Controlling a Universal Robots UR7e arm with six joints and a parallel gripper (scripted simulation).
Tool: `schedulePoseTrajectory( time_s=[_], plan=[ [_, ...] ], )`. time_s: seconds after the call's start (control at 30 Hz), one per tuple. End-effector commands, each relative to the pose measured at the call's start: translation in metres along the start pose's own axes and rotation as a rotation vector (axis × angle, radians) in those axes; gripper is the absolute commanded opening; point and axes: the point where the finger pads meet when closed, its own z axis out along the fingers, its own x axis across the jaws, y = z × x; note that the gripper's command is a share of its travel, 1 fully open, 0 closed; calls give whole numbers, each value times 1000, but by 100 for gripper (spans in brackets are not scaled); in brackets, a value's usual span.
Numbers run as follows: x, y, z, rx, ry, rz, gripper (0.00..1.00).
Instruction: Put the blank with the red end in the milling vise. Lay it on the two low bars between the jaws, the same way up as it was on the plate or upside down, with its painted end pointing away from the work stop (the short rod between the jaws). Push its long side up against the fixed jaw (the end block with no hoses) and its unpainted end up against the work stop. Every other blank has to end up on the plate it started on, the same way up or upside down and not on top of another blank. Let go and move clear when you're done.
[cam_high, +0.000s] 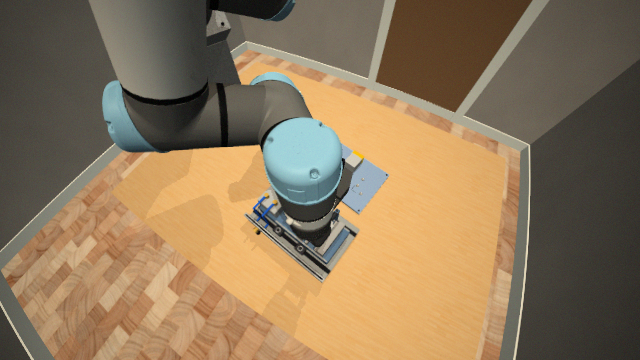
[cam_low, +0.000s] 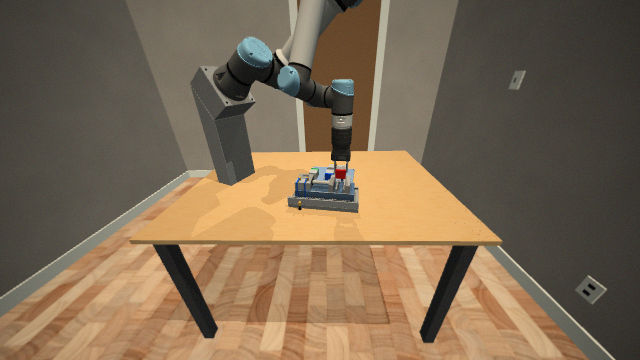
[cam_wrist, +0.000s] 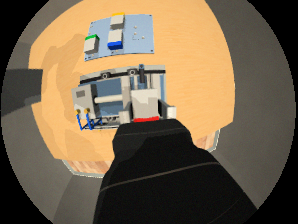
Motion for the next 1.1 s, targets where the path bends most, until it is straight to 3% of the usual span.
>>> schedulePoseTrajectory(
  time_s=[0.0,1.07],
  plan=[
    [-1,-2,0,-1,1,0,0],
    [-2,-5,-1,-1,1,0,0]
  ],
)
